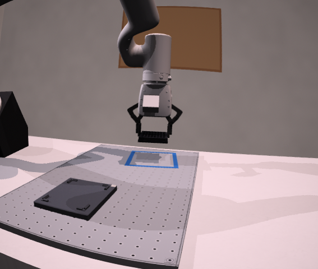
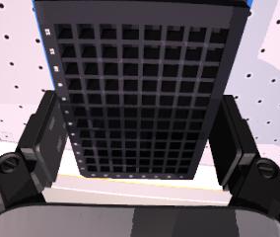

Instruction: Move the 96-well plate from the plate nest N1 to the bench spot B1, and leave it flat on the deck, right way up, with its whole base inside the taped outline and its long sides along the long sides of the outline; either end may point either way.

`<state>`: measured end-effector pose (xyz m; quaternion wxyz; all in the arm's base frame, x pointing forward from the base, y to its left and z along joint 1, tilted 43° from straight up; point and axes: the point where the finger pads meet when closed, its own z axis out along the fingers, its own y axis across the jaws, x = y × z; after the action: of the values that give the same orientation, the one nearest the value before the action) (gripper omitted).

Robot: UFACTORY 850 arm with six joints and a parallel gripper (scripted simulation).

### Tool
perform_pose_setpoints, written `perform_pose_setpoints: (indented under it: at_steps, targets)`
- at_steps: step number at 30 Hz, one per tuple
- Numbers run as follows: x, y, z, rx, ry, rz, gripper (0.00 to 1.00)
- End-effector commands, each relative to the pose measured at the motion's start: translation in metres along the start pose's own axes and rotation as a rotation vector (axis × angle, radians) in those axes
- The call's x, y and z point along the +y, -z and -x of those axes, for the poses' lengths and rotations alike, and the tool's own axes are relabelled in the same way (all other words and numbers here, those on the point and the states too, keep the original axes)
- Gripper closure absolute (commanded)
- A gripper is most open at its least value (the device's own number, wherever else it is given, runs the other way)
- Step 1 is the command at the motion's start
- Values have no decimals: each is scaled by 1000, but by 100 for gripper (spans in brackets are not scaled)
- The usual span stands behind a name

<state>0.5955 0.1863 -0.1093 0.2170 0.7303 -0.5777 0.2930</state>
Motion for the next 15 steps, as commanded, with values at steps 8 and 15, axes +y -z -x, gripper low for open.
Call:
perform_pose_setpoints:
  at_steps: [8,15]
  targets:
    - [-1,-18,0,-1,-1,-2,100]
    - [-1,-26,0,0,-1,-2,100]
